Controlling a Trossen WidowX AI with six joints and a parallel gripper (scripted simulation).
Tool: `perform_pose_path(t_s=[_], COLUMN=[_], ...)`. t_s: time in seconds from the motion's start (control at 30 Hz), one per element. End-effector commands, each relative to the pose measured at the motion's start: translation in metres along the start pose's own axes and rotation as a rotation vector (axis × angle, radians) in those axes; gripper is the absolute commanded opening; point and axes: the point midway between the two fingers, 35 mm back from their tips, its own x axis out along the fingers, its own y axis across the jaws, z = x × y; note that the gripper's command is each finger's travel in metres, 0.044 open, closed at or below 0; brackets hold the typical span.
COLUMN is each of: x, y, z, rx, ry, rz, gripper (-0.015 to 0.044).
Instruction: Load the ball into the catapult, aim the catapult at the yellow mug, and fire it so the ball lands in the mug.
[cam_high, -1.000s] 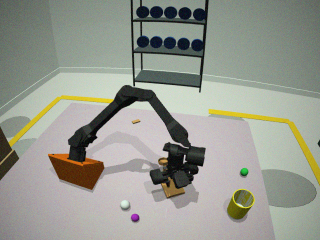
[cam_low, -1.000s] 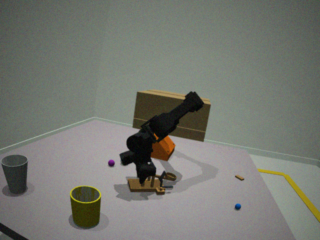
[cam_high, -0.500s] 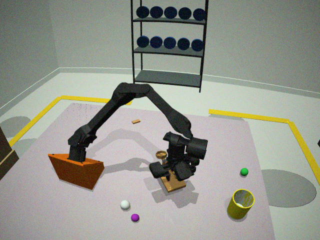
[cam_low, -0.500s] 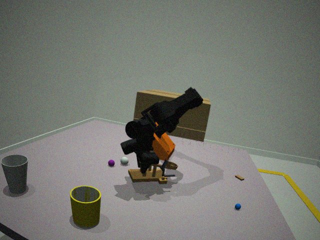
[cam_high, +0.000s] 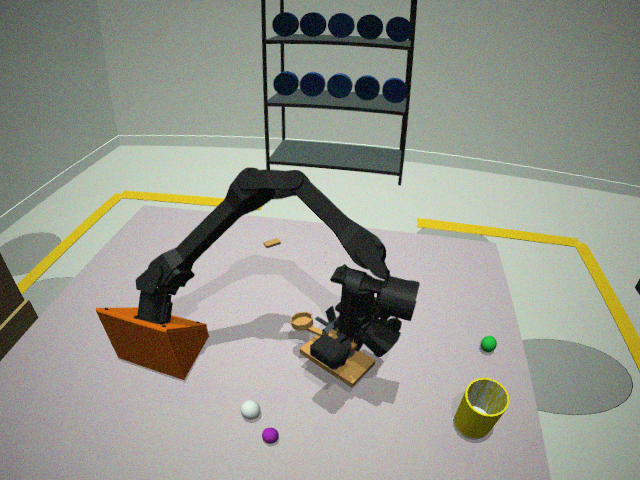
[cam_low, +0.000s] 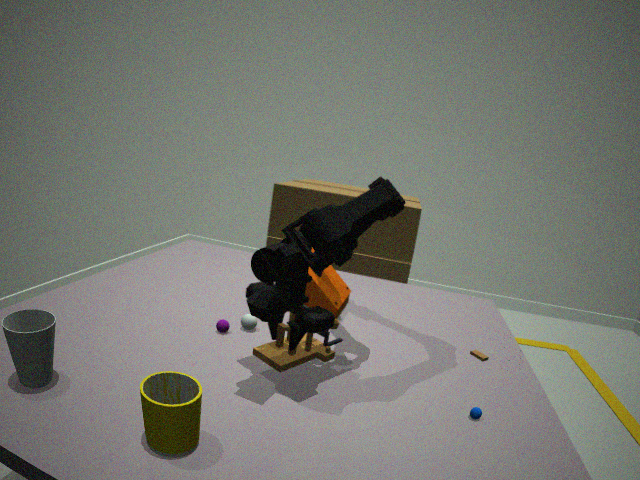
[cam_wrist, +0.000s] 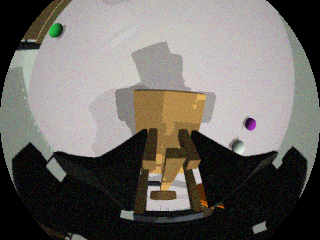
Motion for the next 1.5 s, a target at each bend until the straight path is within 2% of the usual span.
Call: perform_pose_path(t_s=[0.0,0.3,1.23,1.43,1.47], x=[-0.006,-0.004,0.042,0.040,0.040], y=[0.011,0.014,0.016,0.017,0.017], z=[0.004,0.005,0.005,0.004,0.004], rx=[-0.116,-0.126,-0.126,-0.136,-0.136], ry=[-0.015,-0.015,-0.014,-0.009,-0.009], rz=[0.010,0.010,0.012,0.006,0.006], gripper=[0.0000,0.0000,0.0000,0.0000,0.0026])
